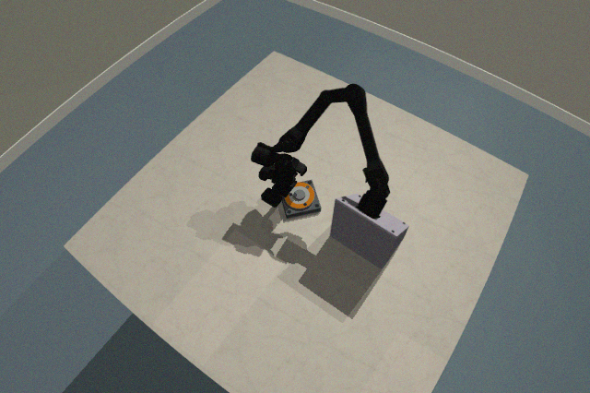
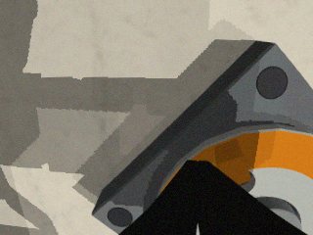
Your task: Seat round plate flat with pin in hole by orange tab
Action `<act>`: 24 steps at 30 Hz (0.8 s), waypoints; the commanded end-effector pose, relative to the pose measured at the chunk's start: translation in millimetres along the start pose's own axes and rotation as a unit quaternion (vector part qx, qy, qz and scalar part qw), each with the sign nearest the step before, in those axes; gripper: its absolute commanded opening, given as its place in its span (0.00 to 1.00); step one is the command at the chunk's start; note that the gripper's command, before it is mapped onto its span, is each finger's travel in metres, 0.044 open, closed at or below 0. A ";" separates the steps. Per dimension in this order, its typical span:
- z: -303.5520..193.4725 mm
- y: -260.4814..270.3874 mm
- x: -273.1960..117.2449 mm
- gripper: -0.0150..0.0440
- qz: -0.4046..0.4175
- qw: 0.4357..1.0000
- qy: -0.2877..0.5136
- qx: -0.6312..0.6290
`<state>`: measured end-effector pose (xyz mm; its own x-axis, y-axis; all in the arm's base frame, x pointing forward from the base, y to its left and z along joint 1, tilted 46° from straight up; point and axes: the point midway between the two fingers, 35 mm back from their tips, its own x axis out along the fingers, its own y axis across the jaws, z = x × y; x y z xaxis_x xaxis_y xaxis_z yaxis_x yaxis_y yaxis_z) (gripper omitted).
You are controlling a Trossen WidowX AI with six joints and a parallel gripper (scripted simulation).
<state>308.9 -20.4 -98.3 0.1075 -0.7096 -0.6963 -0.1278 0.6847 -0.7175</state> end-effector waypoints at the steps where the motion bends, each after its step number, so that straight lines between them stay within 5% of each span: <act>1: 6.9 -6.2 -1.0 0.25 -0.002 1.000 -0.003 0.002; 24: 14.0 -37.1 -4.4 0.25 -0.003 1.000 -0.003 0.002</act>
<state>327.4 -36.5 -72.8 0.1148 -0.7088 -0.6960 -0.1198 0.6856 -0.7180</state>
